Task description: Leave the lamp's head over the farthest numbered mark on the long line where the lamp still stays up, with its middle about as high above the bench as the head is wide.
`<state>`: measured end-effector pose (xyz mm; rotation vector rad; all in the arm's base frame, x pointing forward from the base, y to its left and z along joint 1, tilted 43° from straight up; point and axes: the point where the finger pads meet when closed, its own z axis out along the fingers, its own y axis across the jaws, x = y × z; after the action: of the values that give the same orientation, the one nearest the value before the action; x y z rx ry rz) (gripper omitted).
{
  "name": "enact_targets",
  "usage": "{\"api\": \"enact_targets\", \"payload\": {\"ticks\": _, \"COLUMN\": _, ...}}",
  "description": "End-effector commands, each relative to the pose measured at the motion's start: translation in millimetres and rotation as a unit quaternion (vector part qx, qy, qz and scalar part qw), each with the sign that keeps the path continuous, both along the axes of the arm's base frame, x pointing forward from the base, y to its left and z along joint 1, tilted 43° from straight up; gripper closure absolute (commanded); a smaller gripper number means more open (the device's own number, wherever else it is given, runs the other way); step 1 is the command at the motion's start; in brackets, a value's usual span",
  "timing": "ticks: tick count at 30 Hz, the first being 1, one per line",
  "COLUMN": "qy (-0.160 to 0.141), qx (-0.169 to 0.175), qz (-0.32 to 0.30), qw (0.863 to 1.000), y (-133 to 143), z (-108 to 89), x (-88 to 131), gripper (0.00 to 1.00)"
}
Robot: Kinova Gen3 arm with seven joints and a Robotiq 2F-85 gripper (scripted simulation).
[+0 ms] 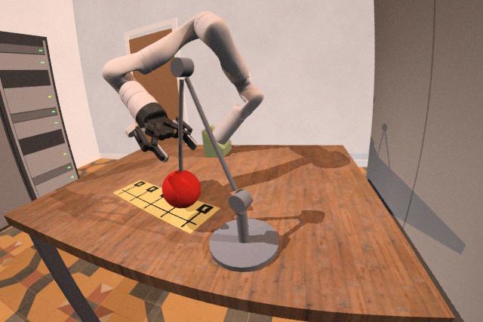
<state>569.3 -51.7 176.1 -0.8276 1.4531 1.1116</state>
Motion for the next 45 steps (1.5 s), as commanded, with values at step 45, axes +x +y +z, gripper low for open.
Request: {"api": "enact_targets", "payload": {"ticks": 45, "qy": -0.001, "qx": 0.0, "qz": -0.001, "qw": 1.0, "y": -62, "z": 0.4, "x": -21, "gripper": 0.0}}
